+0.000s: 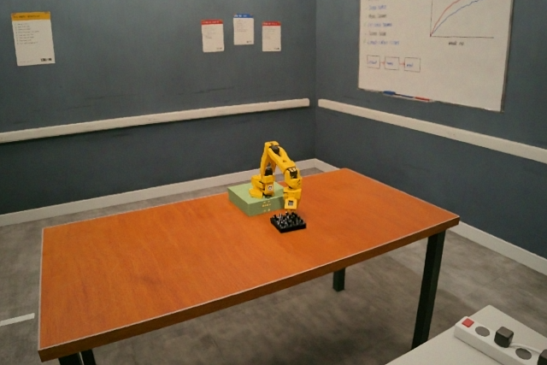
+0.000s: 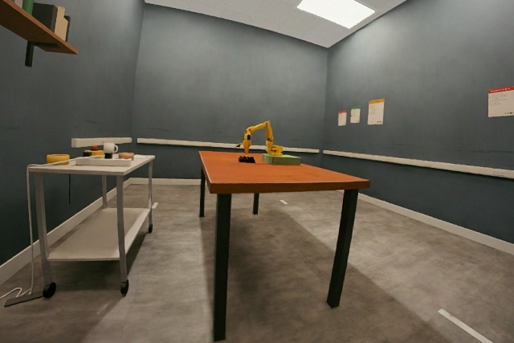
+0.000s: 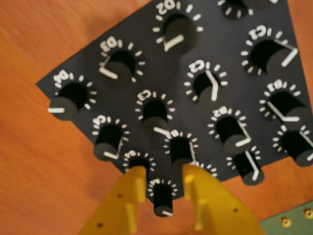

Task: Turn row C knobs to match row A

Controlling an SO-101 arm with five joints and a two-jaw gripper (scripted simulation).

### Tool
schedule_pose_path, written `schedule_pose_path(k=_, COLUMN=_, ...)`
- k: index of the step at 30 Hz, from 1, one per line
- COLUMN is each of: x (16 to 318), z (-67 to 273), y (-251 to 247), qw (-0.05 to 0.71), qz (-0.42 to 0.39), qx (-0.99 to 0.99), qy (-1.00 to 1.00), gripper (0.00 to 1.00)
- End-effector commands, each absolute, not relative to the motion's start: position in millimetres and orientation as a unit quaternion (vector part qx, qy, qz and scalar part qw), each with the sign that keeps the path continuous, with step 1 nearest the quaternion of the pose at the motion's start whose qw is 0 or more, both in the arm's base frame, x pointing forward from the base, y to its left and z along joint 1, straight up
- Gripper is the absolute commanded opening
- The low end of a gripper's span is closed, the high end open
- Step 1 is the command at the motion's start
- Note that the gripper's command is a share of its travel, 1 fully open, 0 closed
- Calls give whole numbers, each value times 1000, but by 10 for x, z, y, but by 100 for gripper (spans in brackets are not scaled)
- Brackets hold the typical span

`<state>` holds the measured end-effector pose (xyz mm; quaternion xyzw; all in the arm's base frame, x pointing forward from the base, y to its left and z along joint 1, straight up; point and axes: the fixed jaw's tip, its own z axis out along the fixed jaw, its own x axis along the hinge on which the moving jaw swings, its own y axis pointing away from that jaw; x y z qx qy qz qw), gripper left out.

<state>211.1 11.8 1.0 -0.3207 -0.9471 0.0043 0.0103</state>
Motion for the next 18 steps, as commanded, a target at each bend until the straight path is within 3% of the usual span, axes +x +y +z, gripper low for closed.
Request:
schedule_pose_path(k=1, x=2145, z=62, y=131, qw=0, qz=0, qx=-315, qy=-949, gripper=8)
schedule_pose_path(k=18, x=1953, z=91, y=125, qw=0, qz=0, qx=-315, qy=-949, gripper=8)
